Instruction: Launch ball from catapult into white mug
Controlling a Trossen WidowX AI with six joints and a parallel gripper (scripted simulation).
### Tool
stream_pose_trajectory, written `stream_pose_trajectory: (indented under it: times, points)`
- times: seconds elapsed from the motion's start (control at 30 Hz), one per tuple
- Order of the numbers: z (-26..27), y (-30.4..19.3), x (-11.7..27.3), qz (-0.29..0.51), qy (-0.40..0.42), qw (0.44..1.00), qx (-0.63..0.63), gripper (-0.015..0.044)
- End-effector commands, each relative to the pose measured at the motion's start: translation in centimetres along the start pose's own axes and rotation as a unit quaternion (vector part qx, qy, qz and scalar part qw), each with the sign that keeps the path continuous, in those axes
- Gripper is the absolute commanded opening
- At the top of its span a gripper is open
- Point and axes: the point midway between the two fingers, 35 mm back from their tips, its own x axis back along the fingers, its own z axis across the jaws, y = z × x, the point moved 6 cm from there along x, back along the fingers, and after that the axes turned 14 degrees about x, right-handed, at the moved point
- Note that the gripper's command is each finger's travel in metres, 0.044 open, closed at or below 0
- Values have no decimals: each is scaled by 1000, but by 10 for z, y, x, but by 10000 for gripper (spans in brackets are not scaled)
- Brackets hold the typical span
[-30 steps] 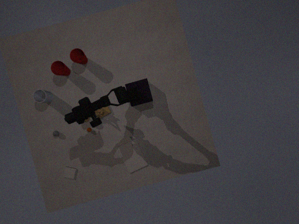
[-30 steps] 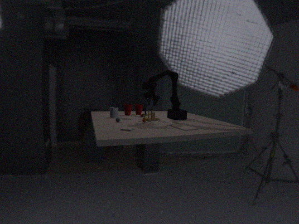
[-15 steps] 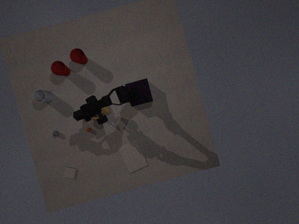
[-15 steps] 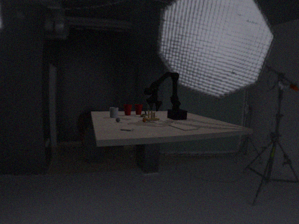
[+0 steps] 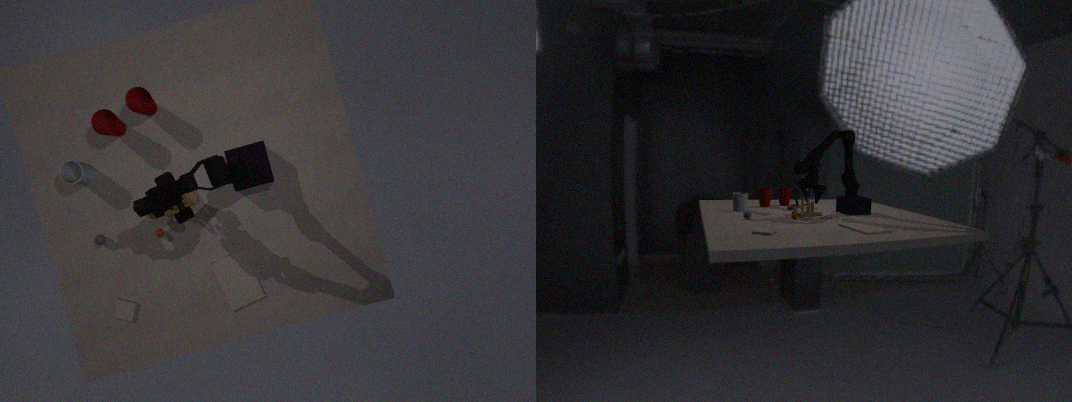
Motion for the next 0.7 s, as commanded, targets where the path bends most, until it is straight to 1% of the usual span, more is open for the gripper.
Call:
stream_pose_trajectory:
  times: [0.0,0.67]
  points:
    - [1,-1,-10,3,4,1000,2,440]
    - [2,-3,-39,3,4,1000,2,440]
